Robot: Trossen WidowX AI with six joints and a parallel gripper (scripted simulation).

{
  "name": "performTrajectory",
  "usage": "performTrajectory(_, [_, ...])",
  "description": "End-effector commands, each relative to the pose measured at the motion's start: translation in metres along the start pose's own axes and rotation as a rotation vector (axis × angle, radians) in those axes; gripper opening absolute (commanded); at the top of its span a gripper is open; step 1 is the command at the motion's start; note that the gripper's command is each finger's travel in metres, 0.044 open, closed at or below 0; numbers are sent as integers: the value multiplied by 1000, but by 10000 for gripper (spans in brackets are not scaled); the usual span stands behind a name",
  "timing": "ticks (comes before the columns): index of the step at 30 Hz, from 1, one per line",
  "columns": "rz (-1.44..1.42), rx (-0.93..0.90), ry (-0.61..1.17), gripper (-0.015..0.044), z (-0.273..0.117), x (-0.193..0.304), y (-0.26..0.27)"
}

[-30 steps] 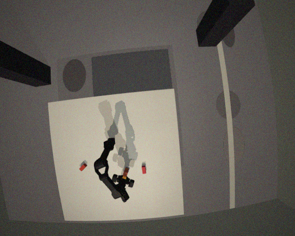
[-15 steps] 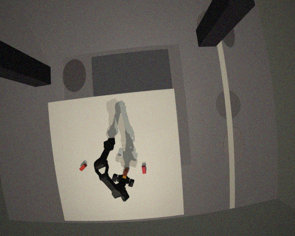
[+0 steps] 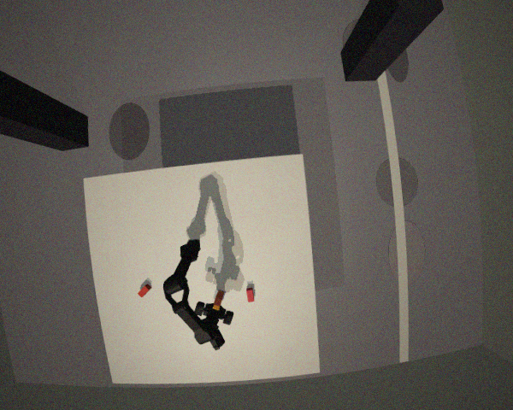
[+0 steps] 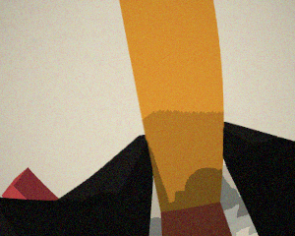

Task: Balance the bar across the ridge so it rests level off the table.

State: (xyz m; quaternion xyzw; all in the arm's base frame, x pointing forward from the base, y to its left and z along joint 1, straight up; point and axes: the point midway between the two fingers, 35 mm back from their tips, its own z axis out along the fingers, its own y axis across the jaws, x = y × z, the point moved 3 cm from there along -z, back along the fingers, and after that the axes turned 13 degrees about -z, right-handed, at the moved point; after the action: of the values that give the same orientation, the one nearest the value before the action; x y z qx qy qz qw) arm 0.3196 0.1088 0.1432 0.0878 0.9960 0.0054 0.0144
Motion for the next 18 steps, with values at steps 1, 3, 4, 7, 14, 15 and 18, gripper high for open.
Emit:
performTrajectory(1, [6,-2,0,0,0,0,0])
performTrajectory(3, [6,-2,0,0,0,0,0])
performTrajectory(4, [6,-2,0,0,1,0,0])
performTrajectory(7, [6,-2,0,0,1,0,0])
performTrajectory(14, [6,-2,0,0,1,0,0])
performTrajectory(15, [6,-2,0,0,1,0,0])
performTrajectory(18, [6,-2,0,0,2,0,0])
